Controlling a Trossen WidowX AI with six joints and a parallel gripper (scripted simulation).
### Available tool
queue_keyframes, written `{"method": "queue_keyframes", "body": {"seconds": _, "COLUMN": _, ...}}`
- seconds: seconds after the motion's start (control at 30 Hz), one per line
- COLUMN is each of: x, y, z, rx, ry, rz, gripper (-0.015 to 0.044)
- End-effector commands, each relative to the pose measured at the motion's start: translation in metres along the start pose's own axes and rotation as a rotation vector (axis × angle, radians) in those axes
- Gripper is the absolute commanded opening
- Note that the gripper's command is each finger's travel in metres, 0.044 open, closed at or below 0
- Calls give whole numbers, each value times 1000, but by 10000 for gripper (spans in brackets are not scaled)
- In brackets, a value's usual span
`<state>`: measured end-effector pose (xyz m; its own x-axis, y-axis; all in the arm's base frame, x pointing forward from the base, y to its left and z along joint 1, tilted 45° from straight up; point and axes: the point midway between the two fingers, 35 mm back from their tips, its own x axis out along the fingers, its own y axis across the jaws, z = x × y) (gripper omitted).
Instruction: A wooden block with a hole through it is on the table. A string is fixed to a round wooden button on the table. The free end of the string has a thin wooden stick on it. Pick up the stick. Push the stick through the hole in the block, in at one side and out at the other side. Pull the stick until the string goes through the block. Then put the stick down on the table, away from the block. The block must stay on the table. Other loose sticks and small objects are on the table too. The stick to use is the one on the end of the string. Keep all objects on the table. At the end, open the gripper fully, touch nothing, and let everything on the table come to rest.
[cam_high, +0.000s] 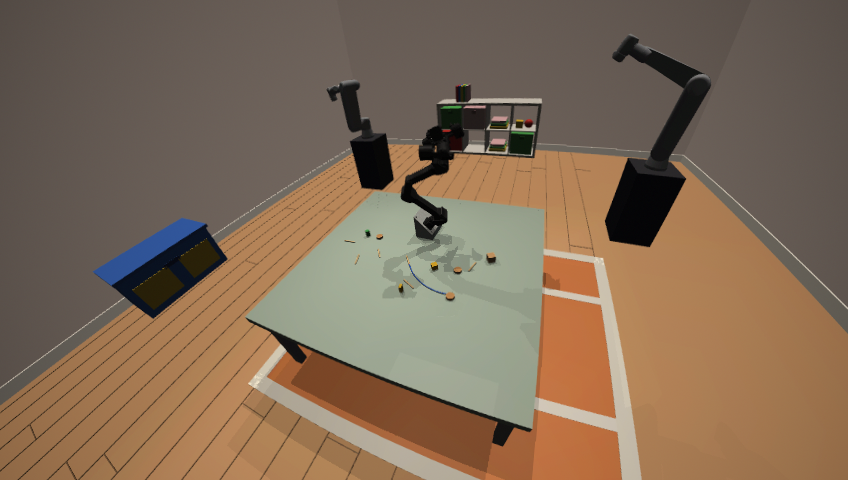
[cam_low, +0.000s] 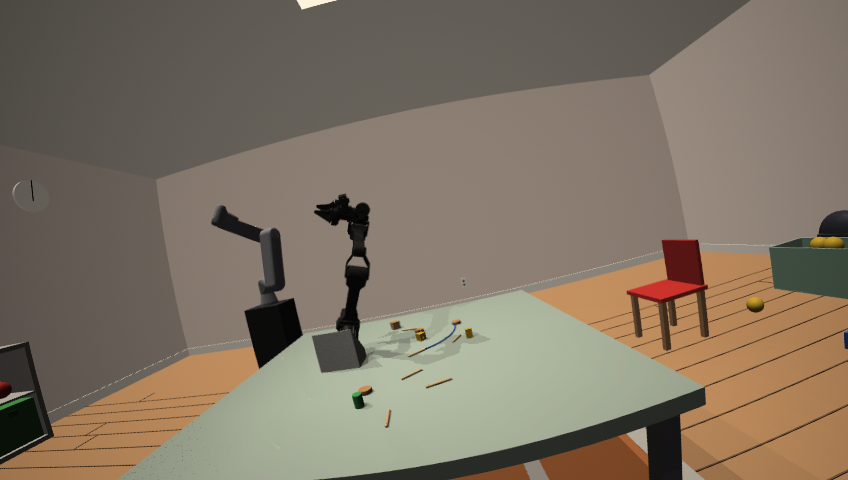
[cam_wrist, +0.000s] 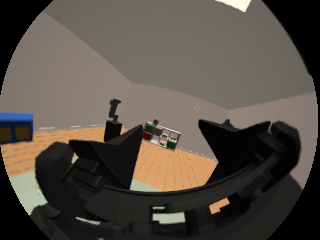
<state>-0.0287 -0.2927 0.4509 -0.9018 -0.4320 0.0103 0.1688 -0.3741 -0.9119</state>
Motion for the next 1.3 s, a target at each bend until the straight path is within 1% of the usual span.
{"method": "queue_keyframes", "body": {"seconds": 0.0, "x": 0, "y": 0, "z": 0, "rx": 0, "ry": 0, "rz": 0, "gripper": 426}}
{"method": "queue_keyframes", "body": {"seconds": 0.03, "x": 0, "y": 0, "z": 0, "rx": 0, "ry": 0, "rz": 0, "gripper": 440}}
{"method": "queue_keyframes", "body": {"seconds": 0.13, "x": 8, "y": -23, "z": -10, "rx": 49, "ry": -2, "rz": -34, "gripper": 440}}
{"method": "queue_keyframes", "body": {"seconds": 0.4, "x": 31, "y": -98, "z": -73, "rx": 97, "ry": 93, "rz": -192, "gripper": 440}}
{"method": "queue_keyframes", "body": {"seconds": 0.47, "x": 33, "y": -121, "z": -95, "rx": 109, "ry": 114, "rz": -269, "gripper": 440}}
{"method": "queue_keyframes", "body": {"seconds": 0.63, "x": 23, "y": -170, "z": -158, "rx": 114, "ry": 248, "rz": -398, "gripper": 440}}
{"method": "queue_keyframes", "body": {"seconds": 0.73, "x": 9, "y": -194, "z": -195, "rx": 128, "ry": 331, "rz": -484, "gripper": 440}}
{"method": "queue_keyframes", "body": {"seconds": 0.83, "x": -2, "y": -207, "z": -215, "rx": 143, "ry": 381, "rz": -541, "gripper": 440}}
{"method": "queue_keyframes", "body": {"seconds": 1.0, "x": -36, "y": -230, "z": -264, "rx": 151, "ry": 515, "rz": -653, "gripper": 440}}
{"method": "queue_keyframes", "body": {"seconds": 1.07, "x": -56, "y": -238, "z": -284, "rx": 154, "ry": 574, "rz": -710, "gripper": 440}}
{"method": "queue_keyframes", "body": {"seconds": 1.27, "x": -132, "y": -251, "z": -342, "rx": 164, "ry": 784, "rz": -899, "gripper": 440}}
